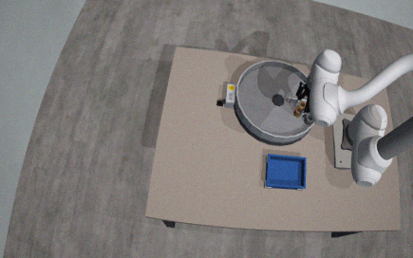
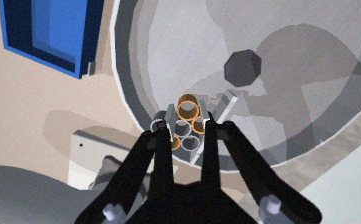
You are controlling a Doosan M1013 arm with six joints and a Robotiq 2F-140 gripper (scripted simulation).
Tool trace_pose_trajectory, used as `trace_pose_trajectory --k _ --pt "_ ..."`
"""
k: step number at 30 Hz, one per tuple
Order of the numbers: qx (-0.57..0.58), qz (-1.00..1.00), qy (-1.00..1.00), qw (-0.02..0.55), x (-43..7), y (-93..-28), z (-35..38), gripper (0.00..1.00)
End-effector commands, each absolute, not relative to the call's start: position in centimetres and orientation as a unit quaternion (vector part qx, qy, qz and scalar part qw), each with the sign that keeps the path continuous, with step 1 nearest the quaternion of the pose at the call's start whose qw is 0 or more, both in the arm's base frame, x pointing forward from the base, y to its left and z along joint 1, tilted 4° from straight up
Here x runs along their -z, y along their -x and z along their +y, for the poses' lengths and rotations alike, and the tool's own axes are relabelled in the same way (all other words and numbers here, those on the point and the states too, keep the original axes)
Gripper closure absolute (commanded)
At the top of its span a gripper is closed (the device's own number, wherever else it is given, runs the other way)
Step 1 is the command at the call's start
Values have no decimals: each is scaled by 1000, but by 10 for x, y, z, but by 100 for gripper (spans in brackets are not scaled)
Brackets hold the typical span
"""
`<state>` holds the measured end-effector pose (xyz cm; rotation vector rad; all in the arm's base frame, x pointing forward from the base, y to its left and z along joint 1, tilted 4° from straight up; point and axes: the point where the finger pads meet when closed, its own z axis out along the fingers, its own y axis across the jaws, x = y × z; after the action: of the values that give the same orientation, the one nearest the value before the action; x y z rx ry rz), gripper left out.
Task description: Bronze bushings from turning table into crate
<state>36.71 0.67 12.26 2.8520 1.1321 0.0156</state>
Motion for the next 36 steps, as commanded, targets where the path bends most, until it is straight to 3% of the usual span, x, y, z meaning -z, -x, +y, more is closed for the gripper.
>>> trace_pose_trajectory --k 1,36 --pt "0 370 -928 37 -117 -363 5 72" --pt "0 370 -928 37 -93 -364 3 72"
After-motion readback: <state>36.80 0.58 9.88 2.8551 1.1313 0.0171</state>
